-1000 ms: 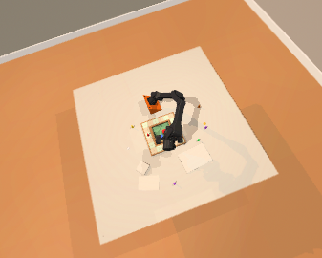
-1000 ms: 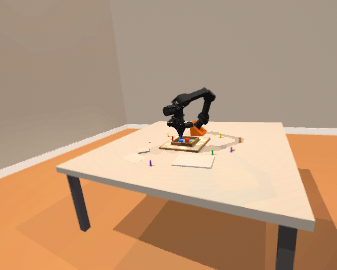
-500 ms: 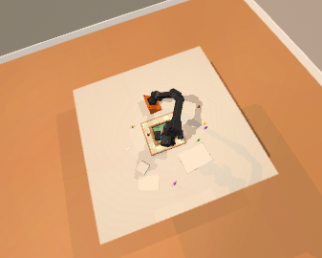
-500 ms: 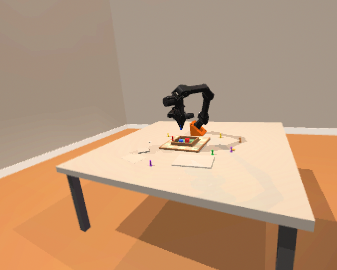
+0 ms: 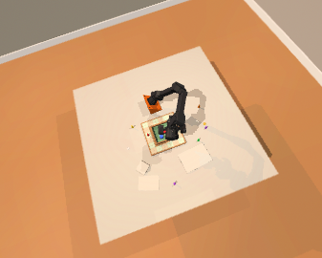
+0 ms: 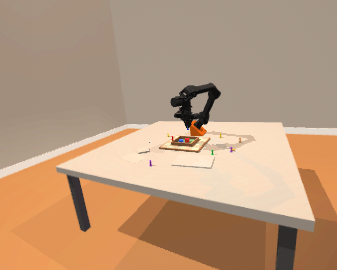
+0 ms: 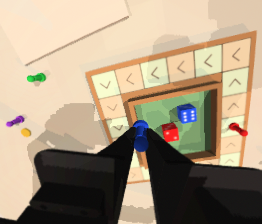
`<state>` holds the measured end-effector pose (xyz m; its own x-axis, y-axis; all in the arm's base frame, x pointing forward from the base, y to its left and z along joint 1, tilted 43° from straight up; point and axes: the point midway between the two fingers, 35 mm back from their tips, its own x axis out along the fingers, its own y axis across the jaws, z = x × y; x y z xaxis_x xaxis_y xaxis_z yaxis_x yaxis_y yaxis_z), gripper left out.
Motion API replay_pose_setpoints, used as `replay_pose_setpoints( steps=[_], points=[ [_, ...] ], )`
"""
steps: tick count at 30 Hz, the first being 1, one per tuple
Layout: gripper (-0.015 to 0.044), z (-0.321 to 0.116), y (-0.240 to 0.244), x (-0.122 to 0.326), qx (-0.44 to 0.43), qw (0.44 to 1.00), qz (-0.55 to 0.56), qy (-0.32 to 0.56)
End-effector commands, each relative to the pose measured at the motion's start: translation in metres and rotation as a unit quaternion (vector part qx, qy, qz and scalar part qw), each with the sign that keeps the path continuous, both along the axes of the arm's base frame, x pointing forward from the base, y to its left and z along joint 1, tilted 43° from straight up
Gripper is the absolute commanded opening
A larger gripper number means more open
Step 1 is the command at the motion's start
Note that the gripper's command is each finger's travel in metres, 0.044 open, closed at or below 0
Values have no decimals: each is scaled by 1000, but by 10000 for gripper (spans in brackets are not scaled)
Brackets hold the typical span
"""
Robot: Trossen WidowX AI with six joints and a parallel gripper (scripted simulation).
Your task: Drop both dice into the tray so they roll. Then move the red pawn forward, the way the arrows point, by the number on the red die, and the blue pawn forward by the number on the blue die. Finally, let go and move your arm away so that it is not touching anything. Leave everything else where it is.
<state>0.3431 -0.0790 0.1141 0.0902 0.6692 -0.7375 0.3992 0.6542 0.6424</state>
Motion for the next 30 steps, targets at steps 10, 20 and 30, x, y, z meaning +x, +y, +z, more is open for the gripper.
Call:
replay_pose_setpoints(
  steps=[10, 20, 30],
  points=[
    [0, 7, 32, -32, 3, 1000, -2, 1],
    [0, 6, 56, -60, 4, 1000, -2, 2],
    [0, 2, 79, -90, 5, 1000, -2, 3]
  ],
)
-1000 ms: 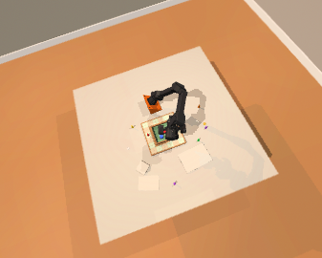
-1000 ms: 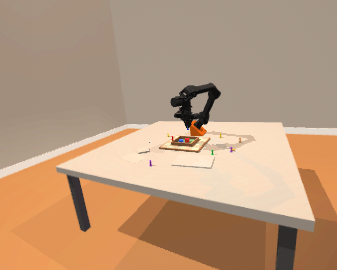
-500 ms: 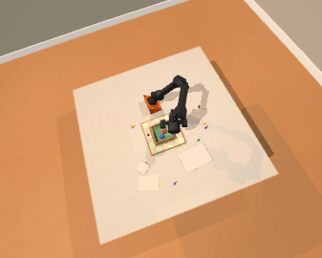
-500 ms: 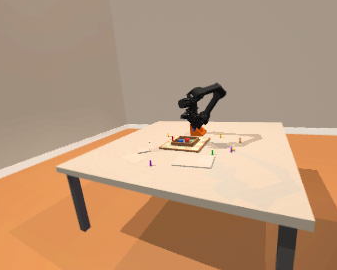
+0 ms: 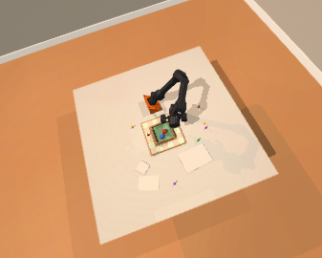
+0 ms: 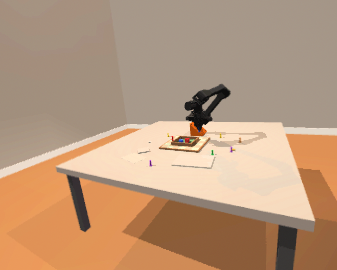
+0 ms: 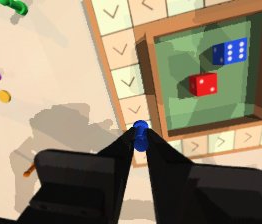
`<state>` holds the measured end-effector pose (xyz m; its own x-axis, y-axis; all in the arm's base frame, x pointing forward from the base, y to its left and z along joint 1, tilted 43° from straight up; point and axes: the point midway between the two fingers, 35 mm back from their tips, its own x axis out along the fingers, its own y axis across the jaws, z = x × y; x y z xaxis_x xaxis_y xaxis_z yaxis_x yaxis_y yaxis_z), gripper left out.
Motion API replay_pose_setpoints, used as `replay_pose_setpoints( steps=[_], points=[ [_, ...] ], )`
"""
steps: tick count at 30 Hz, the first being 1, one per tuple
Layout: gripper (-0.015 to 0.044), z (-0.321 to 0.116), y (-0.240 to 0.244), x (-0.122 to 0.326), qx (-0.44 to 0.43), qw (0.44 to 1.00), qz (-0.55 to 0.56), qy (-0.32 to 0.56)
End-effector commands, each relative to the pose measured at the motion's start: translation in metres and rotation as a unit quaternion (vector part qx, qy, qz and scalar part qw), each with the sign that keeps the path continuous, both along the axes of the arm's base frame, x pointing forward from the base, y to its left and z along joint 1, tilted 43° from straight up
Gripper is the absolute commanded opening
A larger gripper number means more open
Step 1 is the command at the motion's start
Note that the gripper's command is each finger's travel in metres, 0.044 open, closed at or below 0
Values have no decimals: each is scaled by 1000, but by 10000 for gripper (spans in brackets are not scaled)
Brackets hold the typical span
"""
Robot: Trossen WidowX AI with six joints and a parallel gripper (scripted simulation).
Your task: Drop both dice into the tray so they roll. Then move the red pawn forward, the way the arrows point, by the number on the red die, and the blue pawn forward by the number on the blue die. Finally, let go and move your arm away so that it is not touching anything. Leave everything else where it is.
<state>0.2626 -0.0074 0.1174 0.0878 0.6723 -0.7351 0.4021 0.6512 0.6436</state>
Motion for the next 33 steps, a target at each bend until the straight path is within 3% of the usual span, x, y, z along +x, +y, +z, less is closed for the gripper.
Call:
replay_pose_setpoints(
  steps=[1, 13, 33],
  points=[
    [0, -2, 9, -12, 3, 1000, -2, 1],
    [0, -14, 33, -49, 5, 1000, -1, 2],
    [0, -42, 59, -46, 5, 1000, -1, 1]
  ],
)
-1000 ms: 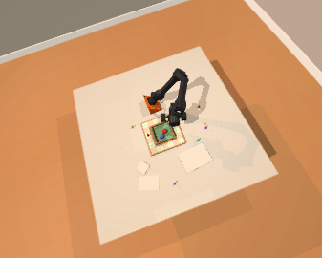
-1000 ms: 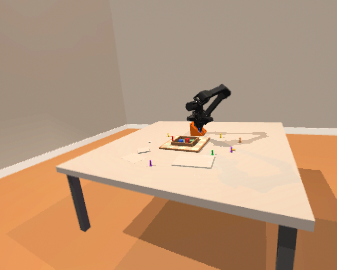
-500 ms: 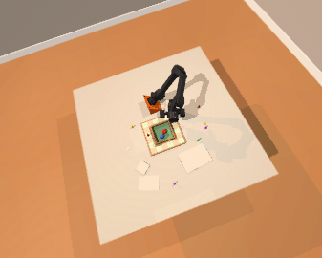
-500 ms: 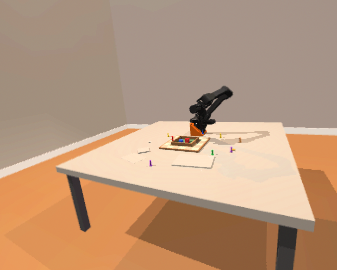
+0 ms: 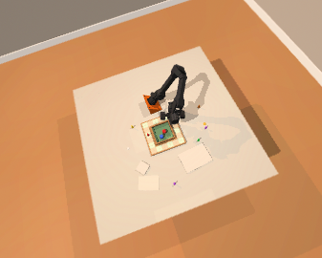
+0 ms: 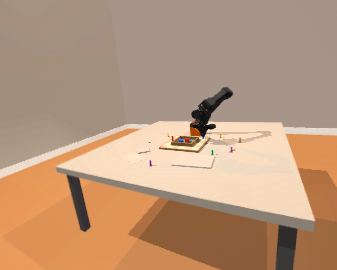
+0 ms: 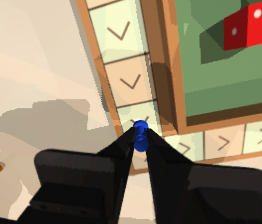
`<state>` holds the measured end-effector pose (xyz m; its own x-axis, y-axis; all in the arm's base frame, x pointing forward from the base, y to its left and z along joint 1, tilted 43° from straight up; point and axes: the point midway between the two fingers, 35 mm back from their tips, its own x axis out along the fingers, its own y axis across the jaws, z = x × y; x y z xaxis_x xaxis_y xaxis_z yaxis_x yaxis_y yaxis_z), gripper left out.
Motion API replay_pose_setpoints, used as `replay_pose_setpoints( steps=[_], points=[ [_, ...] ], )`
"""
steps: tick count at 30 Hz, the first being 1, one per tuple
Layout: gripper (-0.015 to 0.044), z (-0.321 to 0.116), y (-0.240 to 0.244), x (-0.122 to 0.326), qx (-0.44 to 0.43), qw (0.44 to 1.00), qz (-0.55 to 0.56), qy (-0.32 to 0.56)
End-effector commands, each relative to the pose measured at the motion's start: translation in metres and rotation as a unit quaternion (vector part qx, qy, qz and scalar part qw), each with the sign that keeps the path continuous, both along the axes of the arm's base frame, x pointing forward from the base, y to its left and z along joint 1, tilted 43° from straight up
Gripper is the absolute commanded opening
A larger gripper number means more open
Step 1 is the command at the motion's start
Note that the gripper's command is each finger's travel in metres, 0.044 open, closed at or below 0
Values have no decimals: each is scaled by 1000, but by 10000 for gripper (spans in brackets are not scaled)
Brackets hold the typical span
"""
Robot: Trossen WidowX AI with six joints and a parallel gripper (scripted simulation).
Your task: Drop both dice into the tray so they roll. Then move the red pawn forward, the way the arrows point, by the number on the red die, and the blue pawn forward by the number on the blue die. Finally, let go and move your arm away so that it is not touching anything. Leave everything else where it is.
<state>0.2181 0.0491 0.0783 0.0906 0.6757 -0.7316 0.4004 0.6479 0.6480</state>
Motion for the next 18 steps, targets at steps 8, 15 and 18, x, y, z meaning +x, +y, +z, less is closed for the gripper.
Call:
replay_pose_setpoints(
  steps=[8, 15, 18],
  points=[
    [0, -12, 11, 0, 3, 1000, -1, 3],
    [157, -9, 9, 1, 0, 1000, 0, -1],
    [236, -9, 9, 1, 0, 1000, 0, -1]
  ],
)
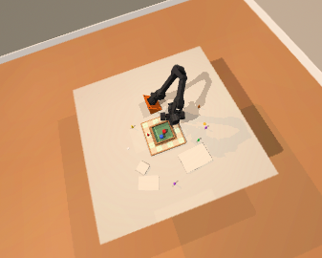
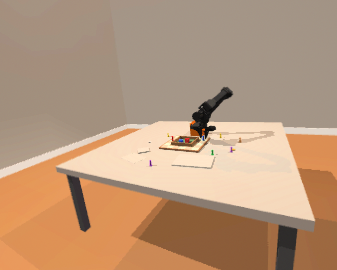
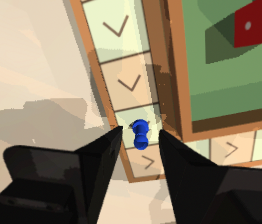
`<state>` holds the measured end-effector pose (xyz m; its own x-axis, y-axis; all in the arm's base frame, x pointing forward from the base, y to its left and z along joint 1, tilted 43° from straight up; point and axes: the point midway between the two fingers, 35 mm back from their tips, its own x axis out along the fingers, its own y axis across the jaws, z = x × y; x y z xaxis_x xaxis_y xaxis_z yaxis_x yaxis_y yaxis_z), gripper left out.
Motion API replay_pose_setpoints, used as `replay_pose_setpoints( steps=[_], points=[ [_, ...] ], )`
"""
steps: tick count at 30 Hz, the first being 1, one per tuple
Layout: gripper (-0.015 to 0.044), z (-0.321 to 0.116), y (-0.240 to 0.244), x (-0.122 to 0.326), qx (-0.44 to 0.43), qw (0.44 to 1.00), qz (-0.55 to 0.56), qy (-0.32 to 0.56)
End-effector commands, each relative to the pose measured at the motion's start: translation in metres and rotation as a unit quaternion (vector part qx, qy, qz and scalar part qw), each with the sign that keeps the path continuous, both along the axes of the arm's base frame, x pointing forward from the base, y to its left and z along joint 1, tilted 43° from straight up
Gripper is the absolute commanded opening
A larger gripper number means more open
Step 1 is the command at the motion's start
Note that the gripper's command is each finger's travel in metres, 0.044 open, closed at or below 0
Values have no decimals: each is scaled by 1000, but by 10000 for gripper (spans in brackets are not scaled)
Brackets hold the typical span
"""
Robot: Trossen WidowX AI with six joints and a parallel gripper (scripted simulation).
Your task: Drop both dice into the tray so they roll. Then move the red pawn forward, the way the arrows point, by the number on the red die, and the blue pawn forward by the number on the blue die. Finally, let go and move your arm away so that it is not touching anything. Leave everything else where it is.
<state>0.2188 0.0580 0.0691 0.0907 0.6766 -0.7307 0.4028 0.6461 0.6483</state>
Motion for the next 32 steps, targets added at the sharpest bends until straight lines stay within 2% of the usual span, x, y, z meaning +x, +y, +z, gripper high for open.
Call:
replay_pose_setpoints(
  steps=[1, 8, 12, 17, 24, 32],
  points=[
    [263, 2, -2, 0, -1, 1000, 1, -2],
    [440, 36, -34, -4, 1, 1000, 0, 3],
    [440, 35, -42, -5, -3, 1000, 4, -2],
    [440, 26, -97, -18, -24, 998, 43, -37],
    [440, 19, -162, -59, -16, 990, 108, -93],
    [440, 19, -155, -55, -16, 991, 98, -85]
  ],
)
